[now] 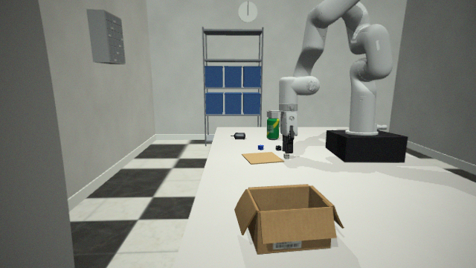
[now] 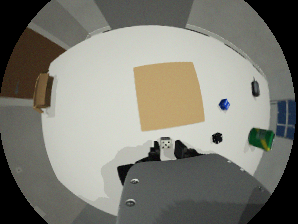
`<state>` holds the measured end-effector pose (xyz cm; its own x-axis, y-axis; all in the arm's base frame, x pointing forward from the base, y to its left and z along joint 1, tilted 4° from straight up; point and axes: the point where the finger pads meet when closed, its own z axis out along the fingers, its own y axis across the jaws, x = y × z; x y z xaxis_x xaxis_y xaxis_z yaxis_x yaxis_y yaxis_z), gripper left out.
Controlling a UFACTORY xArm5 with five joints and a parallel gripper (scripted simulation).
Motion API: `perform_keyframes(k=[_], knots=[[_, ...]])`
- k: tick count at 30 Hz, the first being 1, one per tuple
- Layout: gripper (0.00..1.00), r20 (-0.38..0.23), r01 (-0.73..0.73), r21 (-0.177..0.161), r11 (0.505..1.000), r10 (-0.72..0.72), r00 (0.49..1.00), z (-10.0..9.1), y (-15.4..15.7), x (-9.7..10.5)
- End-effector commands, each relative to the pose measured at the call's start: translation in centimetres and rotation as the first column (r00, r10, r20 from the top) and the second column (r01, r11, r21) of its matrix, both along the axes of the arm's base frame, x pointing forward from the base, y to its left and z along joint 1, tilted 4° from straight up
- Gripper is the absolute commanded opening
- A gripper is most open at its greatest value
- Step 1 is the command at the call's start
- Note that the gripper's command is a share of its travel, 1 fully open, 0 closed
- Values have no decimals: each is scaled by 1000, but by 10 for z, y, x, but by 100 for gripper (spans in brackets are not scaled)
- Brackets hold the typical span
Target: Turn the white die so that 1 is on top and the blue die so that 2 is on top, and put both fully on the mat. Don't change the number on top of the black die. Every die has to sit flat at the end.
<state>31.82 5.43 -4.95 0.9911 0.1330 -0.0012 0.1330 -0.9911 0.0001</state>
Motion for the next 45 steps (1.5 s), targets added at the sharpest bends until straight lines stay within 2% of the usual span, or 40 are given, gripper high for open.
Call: perform_keyframes(k=[1,14,33,45], knots=[[36,3,0,0,1000,0,1000,1,0,1],[36,3,0,0,1000,0,1000,-1,0,1],[36,3,0,1,1000,0,1000,-21,-1,1],[36,3,0,1,1000,0,1000,-23,-2,1]])
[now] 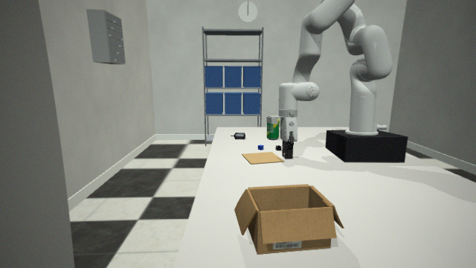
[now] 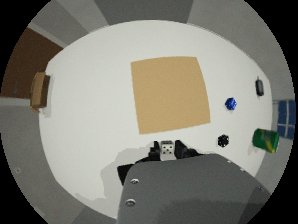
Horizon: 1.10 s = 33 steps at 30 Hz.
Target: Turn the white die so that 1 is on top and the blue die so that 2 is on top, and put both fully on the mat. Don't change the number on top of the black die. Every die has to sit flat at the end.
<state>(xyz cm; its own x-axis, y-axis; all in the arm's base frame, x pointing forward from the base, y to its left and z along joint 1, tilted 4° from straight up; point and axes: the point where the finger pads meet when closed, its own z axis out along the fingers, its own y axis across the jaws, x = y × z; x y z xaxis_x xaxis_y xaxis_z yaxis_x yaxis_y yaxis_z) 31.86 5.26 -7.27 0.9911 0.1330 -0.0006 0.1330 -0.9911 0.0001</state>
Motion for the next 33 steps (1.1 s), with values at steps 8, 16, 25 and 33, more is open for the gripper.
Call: perform_keyframes(k=[8,16,25,33], knots=[[36,2,0,0,1000,0,1000,0,0,1],[36,2,0,0,1000,0,1000,0,0,1],[36,2,0,0,1000,0,1000,0,0,1],[15,2,0,0,1000,0,1000,0,0,1]])
